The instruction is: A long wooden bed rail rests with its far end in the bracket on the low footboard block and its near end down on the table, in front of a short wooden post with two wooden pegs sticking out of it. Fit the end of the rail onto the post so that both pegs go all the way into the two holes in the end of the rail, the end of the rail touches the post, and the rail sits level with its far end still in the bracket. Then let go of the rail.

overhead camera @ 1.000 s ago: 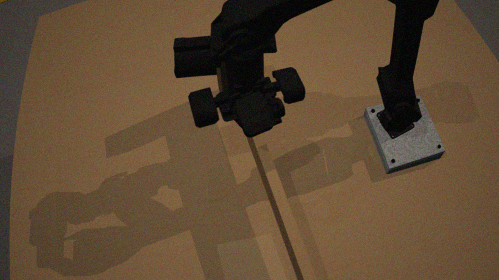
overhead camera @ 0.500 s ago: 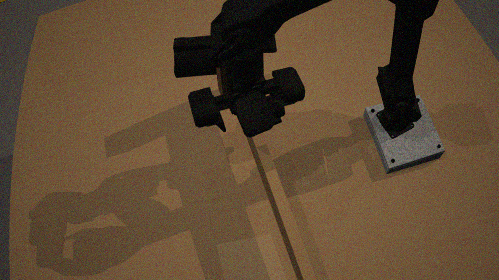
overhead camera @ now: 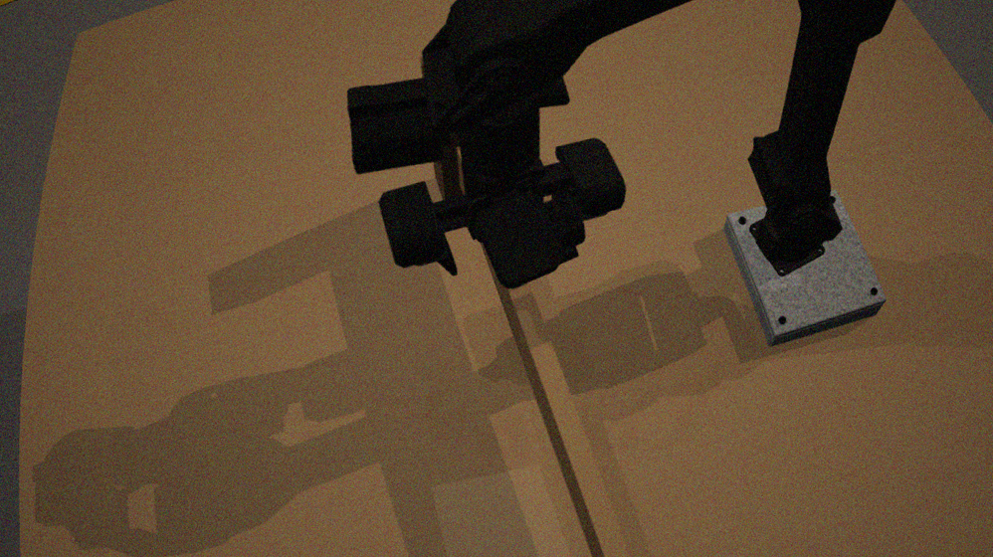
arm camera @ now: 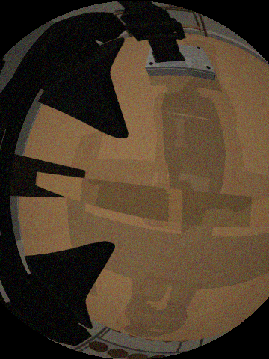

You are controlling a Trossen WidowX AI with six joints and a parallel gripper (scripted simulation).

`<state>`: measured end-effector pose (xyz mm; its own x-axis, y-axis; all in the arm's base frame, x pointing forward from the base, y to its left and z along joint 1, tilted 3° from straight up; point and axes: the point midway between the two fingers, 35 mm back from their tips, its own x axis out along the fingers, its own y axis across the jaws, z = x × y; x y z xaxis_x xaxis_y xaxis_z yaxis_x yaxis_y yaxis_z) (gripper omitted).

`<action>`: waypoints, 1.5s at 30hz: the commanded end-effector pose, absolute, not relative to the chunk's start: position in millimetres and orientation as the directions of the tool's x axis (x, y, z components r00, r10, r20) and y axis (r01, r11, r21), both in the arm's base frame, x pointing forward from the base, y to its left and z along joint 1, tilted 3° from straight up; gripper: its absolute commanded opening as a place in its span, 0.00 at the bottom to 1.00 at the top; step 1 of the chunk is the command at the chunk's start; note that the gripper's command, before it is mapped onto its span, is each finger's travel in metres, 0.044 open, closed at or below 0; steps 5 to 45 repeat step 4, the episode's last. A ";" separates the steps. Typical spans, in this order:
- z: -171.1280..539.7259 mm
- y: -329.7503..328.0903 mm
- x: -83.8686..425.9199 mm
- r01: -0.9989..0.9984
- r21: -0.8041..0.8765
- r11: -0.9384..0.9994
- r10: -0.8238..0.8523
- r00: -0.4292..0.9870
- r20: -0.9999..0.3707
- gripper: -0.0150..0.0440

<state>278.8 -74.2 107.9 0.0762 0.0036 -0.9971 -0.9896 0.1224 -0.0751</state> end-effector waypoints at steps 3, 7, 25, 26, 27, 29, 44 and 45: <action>111.0 -74.5 279.8 -0.989 -0.083 0.126 -0.001 0.084 -0.997 1.00; 111.0 -74.5 279.8 -0.989 -0.083 0.126 -0.001 0.084 -0.997 1.00; 111.0 -74.5 279.8 -0.989 -0.083 0.126 -0.001 0.084 -0.997 1.00; 111.0 -74.5 279.8 -0.989 -0.083 0.126 -0.001 0.084 -0.997 1.00; 111.0 -74.5 279.8 -0.989 -0.083 0.126 -0.001 0.084 -0.997 1.00; 111.0 -74.5 279.8 -0.989 -0.083 0.126 -0.001 0.084 -0.997 1.00; 111.0 -74.5 279.8 -0.989 -0.083 0.126 -0.001 0.084 -0.997 1.00; 111.0 -74.5 279.8 -0.989 -0.083 0.126 -0.001 0.084 -0.997 1.00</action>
